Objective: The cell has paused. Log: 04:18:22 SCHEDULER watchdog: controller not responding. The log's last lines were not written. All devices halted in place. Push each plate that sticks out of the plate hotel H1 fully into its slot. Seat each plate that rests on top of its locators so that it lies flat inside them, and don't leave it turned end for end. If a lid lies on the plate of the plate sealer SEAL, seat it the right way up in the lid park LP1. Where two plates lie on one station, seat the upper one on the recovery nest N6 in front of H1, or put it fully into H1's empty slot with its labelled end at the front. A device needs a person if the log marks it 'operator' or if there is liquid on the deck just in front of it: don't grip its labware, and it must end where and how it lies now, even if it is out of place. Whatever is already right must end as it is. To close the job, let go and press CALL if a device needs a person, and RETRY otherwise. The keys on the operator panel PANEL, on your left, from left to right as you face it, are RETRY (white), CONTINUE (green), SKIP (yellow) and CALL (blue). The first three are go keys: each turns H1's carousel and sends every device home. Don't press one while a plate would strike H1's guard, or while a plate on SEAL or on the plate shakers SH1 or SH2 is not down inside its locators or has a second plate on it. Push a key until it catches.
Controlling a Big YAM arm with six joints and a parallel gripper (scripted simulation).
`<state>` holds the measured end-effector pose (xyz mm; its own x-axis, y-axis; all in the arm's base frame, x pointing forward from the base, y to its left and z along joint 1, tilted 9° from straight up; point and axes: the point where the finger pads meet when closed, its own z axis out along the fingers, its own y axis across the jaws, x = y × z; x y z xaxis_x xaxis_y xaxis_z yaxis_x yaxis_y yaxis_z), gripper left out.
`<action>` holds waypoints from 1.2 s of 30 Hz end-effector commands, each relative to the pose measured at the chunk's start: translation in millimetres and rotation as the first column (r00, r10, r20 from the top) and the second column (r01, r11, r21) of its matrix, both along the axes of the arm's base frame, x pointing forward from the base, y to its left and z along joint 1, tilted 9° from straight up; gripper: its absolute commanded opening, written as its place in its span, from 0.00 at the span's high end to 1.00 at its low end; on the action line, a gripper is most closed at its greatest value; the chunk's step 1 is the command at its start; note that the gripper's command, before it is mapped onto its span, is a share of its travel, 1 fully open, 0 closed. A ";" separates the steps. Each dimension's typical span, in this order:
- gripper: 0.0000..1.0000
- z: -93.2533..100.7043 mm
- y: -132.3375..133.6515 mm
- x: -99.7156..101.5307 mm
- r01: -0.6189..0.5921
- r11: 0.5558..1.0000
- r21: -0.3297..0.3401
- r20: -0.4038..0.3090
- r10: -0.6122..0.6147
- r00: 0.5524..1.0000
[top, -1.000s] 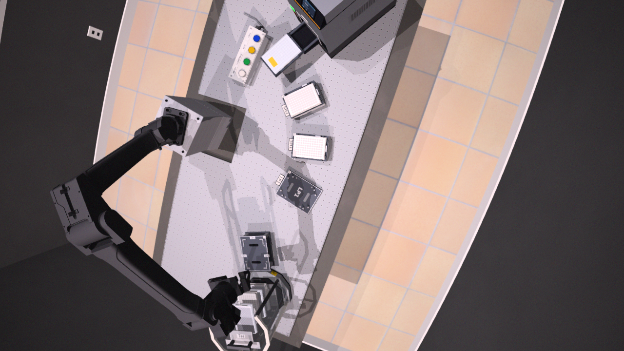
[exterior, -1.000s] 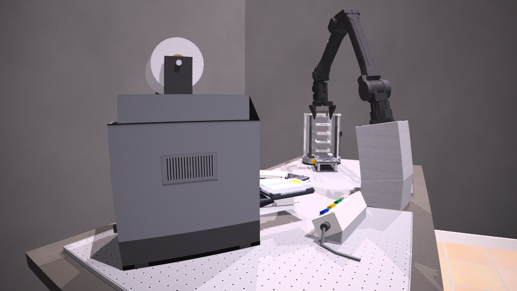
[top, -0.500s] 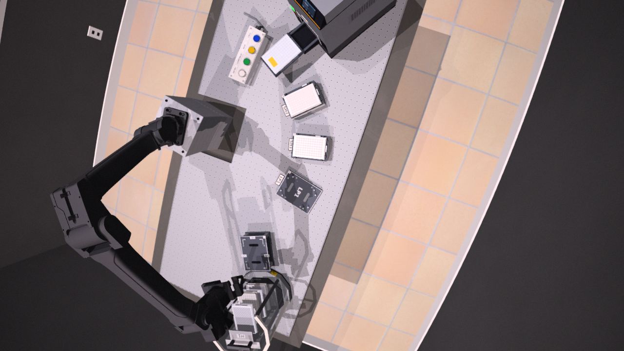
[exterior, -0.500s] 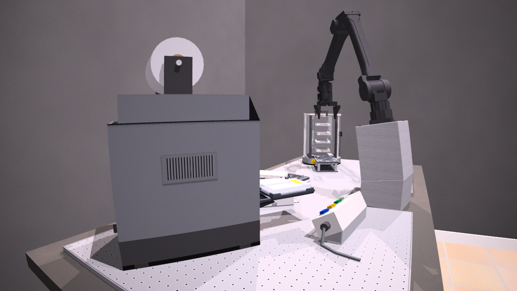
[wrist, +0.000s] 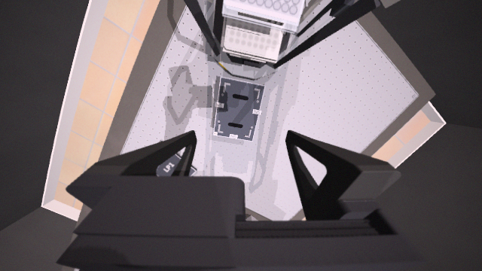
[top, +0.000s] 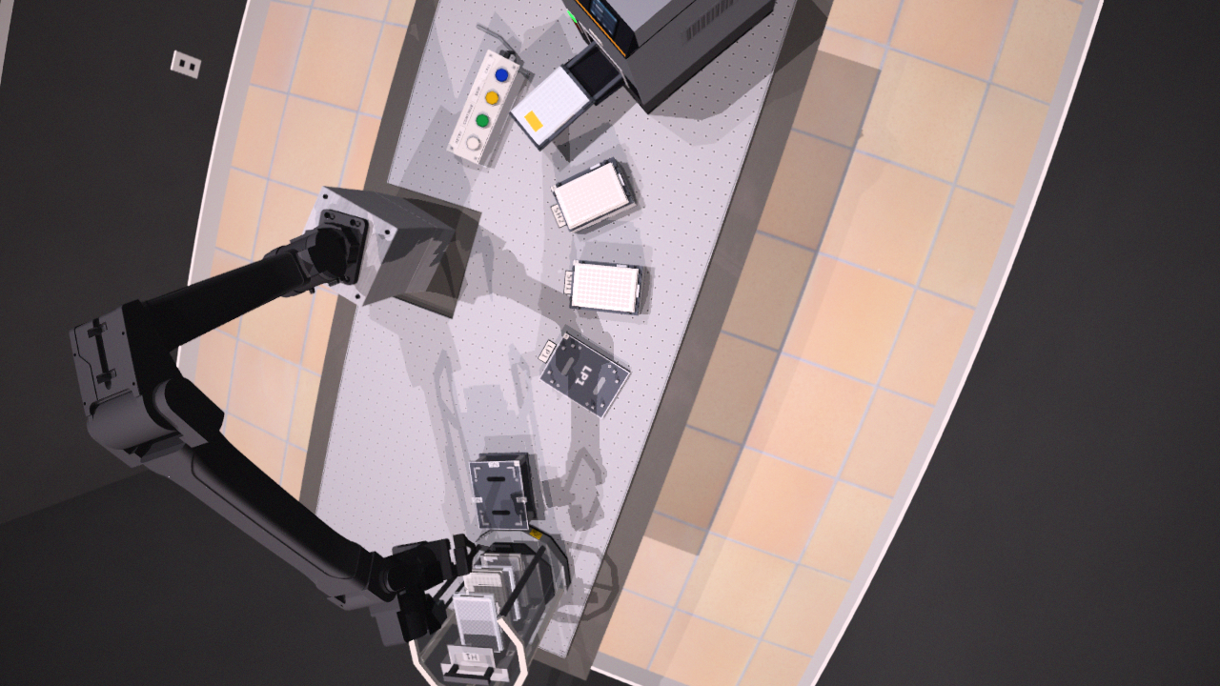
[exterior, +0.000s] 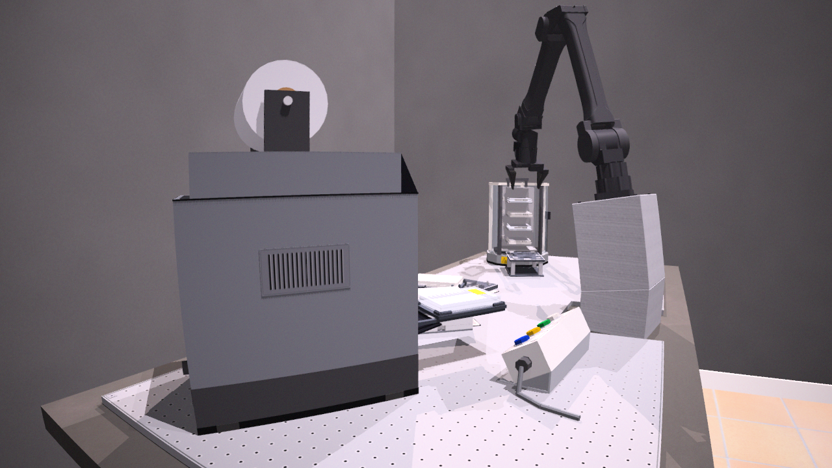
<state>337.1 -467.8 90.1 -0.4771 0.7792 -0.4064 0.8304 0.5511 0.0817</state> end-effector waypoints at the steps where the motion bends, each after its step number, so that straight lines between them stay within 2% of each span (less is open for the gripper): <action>1: 0.00 14.4 0.9 7.9 0.036 0.996 -0.081 0.066 -0.031 0.997; 10: 0.00 14.6 1.2 7.7 0.119 0.964 -0.237 0.183 -0.076 0.980; 13: 0.00 14.6 1.3 7.7 0.129 0.959 -0.254 0.196 -0.080 0.977; 18: 0.00 13.5 1.6 7.5 0.182 0.926 -0.330 0.261 -0.095 0.961; 22: 0.00 -6.3 3.0 6.4 0.218 0.904 -0.368 0.291 -0.111 0.950; 27: 0.00 -6.4 3.5 6.1 0.274 0.858 -0.435 0.356 -0.115 0.927; 29: 0.00 -6.4 3.5 6.1 0.274 0.858 -0.435 0.356 -0.115 0.927; 30: 0.00 4.3 3.0 6.5 0.291 0.840 -0.457 0.382 -0.109 0.917; 31: 0.00 -6.4 3.7 5.9 0.297 0.837 -0.460 0.382 -0.115 0.917; 35: 0.00 -6.2 4.2 5.6 0.343 0.792 -0.506 0.433 -0.111 0.895; 36: 0.00 -6.2 4.1 5.6 0.343 0.792 -0.506 0.433 -0.111 0.895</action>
<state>335.2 -466.9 83.8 -0.0780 0.4517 -0.8888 0.9132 0.3901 0.1181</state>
